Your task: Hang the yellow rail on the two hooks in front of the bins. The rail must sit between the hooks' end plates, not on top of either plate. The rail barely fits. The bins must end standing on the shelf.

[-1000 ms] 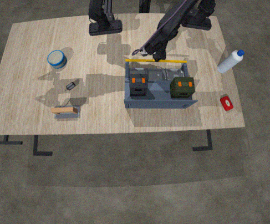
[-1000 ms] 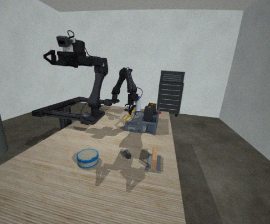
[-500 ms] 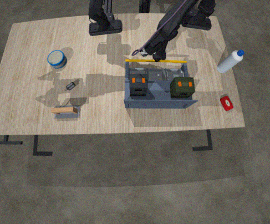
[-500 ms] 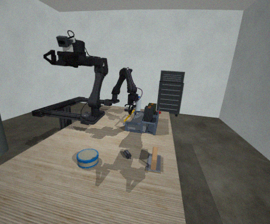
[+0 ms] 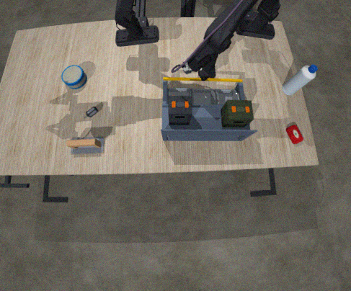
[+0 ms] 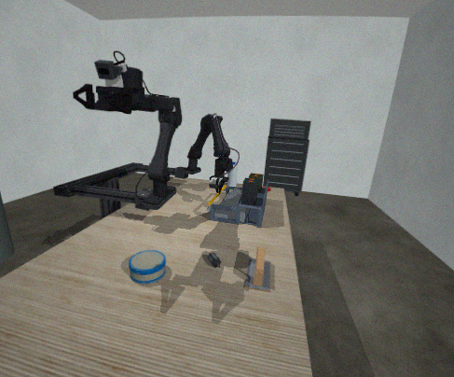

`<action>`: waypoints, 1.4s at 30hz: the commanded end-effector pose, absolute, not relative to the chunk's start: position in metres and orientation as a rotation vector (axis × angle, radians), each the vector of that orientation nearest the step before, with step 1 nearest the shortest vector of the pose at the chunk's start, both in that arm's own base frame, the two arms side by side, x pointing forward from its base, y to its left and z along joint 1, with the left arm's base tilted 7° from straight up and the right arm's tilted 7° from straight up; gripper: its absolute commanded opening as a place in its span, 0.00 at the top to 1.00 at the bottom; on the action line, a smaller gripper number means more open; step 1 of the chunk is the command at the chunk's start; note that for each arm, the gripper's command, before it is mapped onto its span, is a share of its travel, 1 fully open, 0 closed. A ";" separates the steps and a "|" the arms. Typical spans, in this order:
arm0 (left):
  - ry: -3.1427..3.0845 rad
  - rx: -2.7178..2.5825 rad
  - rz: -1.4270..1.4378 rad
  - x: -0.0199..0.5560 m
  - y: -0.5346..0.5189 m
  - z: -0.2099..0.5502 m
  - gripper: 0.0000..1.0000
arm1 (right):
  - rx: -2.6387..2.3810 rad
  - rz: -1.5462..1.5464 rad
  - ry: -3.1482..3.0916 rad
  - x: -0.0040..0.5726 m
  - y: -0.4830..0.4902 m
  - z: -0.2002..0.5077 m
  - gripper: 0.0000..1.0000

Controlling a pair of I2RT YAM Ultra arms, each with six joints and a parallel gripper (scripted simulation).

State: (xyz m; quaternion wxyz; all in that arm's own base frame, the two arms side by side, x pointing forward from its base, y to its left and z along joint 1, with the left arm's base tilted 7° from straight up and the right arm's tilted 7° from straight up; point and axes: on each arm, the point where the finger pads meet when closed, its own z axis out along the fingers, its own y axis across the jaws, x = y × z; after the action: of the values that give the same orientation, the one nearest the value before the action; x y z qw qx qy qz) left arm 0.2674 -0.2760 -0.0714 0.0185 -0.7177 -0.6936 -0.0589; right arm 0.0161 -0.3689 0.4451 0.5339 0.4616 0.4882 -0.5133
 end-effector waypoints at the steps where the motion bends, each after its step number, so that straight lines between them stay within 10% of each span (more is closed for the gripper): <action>1: -2.177 -2.266 -0.180 0.274 -0.283 -0.061 1.00 | 1.111 -1.243 1.136 0.009 -0.362 0.456 0.00; 42: -2.174 -2.257 -0.180 0.273 -0.280 -0.067 1.00 | 1.111 -1.243 1.136 0.009 -0.362 0.456 0.00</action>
State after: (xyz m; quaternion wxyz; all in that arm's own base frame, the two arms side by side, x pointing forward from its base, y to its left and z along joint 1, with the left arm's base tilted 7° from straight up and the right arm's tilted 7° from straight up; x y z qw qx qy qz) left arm 0.2673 -0.2759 -0.0734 0.0175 -0.7180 -0.6934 -0.0589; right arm 0.0161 -0.3689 0.4451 0.5339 0.4616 0.4882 -0.5133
